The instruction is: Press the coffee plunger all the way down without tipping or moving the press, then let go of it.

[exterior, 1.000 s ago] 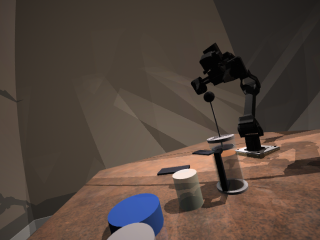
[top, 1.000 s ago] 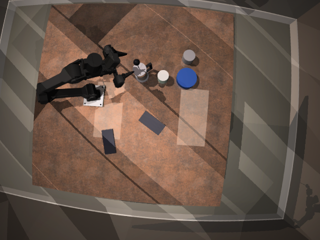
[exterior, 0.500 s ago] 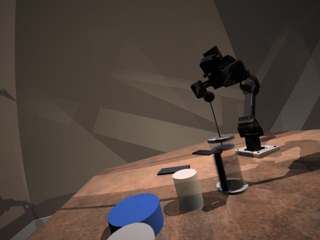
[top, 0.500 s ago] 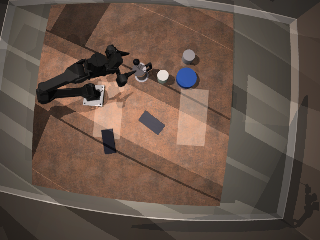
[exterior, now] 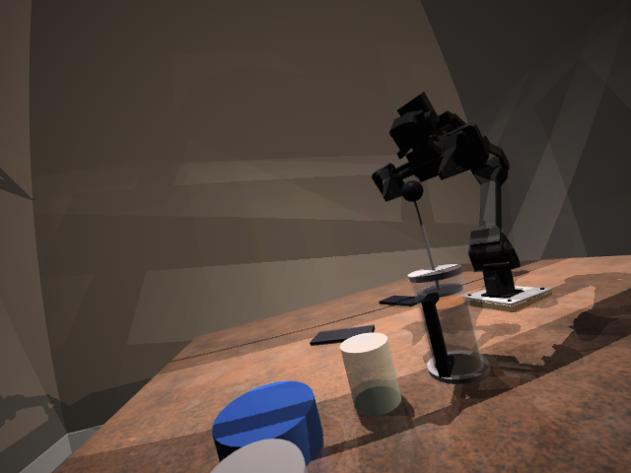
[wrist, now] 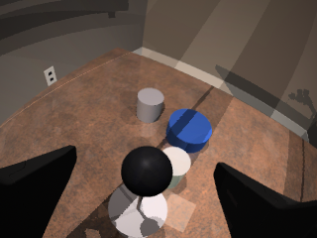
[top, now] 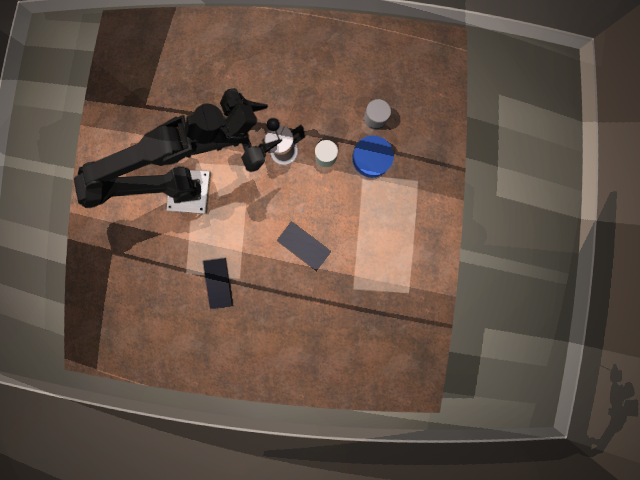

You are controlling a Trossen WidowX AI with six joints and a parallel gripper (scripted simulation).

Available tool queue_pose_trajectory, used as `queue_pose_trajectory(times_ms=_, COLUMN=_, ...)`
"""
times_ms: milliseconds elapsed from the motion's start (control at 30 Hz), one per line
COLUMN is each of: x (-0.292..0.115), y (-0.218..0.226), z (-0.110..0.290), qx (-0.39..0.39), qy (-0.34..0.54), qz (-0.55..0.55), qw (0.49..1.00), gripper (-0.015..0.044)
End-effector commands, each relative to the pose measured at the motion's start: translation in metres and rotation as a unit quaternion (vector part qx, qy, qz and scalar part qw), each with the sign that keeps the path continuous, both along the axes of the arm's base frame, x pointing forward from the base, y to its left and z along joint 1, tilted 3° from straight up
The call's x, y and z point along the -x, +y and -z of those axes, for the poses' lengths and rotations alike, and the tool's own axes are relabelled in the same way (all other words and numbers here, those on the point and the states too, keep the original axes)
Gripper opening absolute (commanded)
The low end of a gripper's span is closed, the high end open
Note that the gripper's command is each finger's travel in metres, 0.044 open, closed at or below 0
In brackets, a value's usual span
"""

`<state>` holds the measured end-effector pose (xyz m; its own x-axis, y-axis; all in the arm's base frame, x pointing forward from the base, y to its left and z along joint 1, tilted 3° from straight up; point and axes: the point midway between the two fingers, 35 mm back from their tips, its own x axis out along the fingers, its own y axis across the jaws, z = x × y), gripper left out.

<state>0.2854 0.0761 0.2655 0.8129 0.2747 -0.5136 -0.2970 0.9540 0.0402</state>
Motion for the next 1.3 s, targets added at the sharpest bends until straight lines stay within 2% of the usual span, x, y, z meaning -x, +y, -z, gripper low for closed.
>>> queue_pose_trajectory(times_ms=0, x=-0.003, y=0.001, z=0.003, qx=0.000, qy=0.000, qz=0.002, qw=1.000, gripper=0.0414)
queue_pose_trajectory(times_ms=367, x=-0.003, y=0.001, z=0.003, qx=0.000, qy=0.000, qz=0.002, qw=1.000, gripper=0.0127)
queue_pose_trajectory(times_ms=767, x=-0.003, y=0.001, z=0.004, qx=0.000, qy=0.000, qz=0.002, qw=1.000, gripper=0.0127)
queue_pose_trajectory(times_ms=1267, x=-0.006, y=0.002, z=0.027, qx=0.000, qy=0.000, qz=0.002, qw=1.000, gripper=0.0127)
